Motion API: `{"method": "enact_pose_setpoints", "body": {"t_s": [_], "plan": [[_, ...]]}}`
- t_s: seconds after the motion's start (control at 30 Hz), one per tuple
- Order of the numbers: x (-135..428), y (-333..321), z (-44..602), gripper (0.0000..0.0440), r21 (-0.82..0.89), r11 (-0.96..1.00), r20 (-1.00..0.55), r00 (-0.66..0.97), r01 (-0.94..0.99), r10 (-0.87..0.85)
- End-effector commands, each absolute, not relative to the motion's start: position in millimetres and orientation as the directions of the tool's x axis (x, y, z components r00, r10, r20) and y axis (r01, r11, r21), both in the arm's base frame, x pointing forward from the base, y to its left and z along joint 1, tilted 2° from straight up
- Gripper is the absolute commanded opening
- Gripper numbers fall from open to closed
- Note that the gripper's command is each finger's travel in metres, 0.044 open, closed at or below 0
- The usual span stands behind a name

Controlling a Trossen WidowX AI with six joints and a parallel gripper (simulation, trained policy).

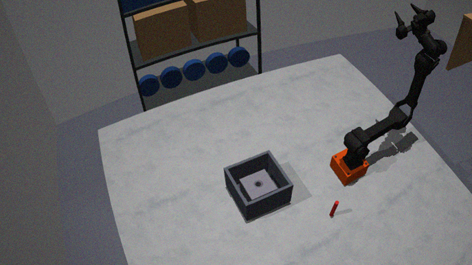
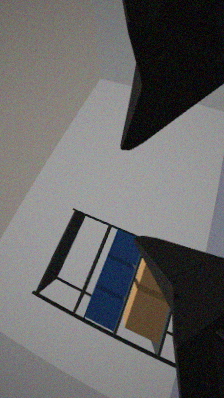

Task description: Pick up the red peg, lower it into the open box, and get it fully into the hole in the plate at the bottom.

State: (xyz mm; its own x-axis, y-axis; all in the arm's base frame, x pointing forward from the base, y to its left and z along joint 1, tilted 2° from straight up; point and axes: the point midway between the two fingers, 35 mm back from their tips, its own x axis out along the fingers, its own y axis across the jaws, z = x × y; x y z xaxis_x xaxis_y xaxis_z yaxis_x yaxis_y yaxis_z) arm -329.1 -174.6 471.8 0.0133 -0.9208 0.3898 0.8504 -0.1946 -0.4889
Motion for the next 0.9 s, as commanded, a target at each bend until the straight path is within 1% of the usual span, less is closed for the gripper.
{"method": "enact_pose_setpoints", "body": {"t_s": [0.0, 0.03, 0.07, 0.17, 0.43, 0.63, 0.87], "plan": [[-325.1, -177.0, 473.1, 0.0423, -0.478, -0.180, 0.389, 0.023, 0.859, -0.921], [-318.9, -179.9, 475.5, 0.0438, -0.469, -0.163, 0.390, 0.038, 0.868, -0.920], [-310.8, -183.0, 479.3, 0.0440, -0.459, -0.141, 0.392, 0.058, 0.877, -0.918], [-277.8, -191.9, 494.8, 0.0440, -0.440, -0.066, 0.410, 0.135, 0.896, -0.902], [-162.7, -191.9, 535.8, 0.0440, -0.447, 0.161, 0.460, 0.381, 0.880, -0.802], [-77.9, -172.8, 549.1, 0.0440, -0.468, 0.341, 0.453, 0.552, 0.816, -0.700], [12.4, -135.2, 545.1, 0.0440, -0.503, 0.532, 0.399, 0.729, 0.681, -0.556]]}}
